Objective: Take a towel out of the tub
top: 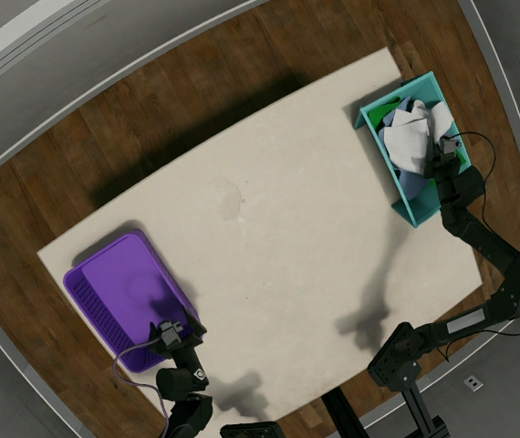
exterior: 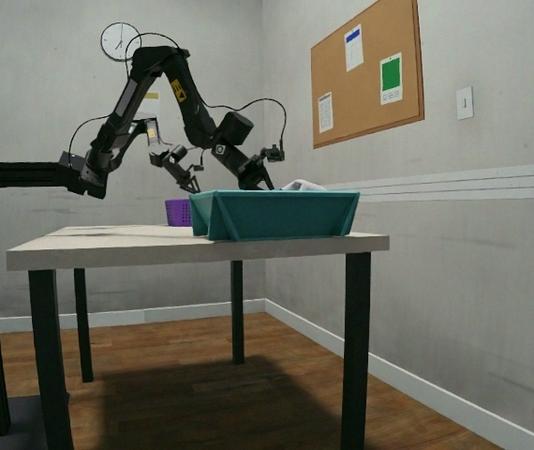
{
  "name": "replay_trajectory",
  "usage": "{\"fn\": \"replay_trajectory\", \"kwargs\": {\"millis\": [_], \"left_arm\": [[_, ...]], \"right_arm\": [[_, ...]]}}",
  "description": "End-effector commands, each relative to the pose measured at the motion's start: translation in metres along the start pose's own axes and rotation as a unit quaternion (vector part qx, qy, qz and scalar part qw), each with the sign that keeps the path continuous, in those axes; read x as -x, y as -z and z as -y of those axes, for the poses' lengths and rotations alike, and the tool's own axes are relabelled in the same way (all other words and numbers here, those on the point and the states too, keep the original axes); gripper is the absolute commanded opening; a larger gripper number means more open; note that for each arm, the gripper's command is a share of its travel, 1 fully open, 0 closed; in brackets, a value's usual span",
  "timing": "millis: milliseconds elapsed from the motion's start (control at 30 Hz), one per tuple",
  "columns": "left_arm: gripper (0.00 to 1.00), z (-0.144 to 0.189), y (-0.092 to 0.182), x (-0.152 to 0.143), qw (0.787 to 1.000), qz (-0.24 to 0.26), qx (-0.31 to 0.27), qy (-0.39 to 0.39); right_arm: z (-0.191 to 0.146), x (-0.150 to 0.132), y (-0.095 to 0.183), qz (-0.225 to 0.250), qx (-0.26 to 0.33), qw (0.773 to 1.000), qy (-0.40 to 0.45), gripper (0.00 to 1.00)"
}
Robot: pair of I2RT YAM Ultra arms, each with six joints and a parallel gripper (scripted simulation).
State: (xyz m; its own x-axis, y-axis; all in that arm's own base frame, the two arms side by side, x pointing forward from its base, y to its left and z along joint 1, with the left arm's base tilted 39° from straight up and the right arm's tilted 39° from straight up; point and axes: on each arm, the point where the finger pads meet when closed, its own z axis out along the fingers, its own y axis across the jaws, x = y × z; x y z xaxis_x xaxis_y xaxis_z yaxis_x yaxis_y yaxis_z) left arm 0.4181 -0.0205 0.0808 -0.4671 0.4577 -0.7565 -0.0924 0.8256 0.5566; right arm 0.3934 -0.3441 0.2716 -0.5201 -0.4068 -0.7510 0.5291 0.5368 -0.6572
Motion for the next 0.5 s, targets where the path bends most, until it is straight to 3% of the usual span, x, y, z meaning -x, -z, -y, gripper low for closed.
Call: {"fn": "replay_trajectory", "kwargs": {"millis": [0, 267, 300, 467], "left_arm": [[1.0, 0.0, 0.001, 0.006, 1.0, 0.008, 0.0, 0.004], [1.0, 0.0, 0.001, 0.006, 1.0, 0.008, 0.0, 0.004], [1.0, 0.0, 0.001, 0.006, 1.0, 0.008, 0.0, 0.004], [1.0, 0.0, 0.001, 0.006, 1.0, 0.008, 0.0, 0.004]], "right_arm": [[0.01, 0.016, 0.002, 0.019, -0.011, 1.0, -0.003, 0.01], [0.01, 0.016, 0.002, 0.019, -0.011, 1.0, -0.003, 0.01], [0.019, 0.033, 0.008, 0.032, -0.016, 0.999, -0.003, 0.01], [0.025, 0.043, 0.019, 0.03, -0.019, 0.999, -0.004, 0.01]]}}
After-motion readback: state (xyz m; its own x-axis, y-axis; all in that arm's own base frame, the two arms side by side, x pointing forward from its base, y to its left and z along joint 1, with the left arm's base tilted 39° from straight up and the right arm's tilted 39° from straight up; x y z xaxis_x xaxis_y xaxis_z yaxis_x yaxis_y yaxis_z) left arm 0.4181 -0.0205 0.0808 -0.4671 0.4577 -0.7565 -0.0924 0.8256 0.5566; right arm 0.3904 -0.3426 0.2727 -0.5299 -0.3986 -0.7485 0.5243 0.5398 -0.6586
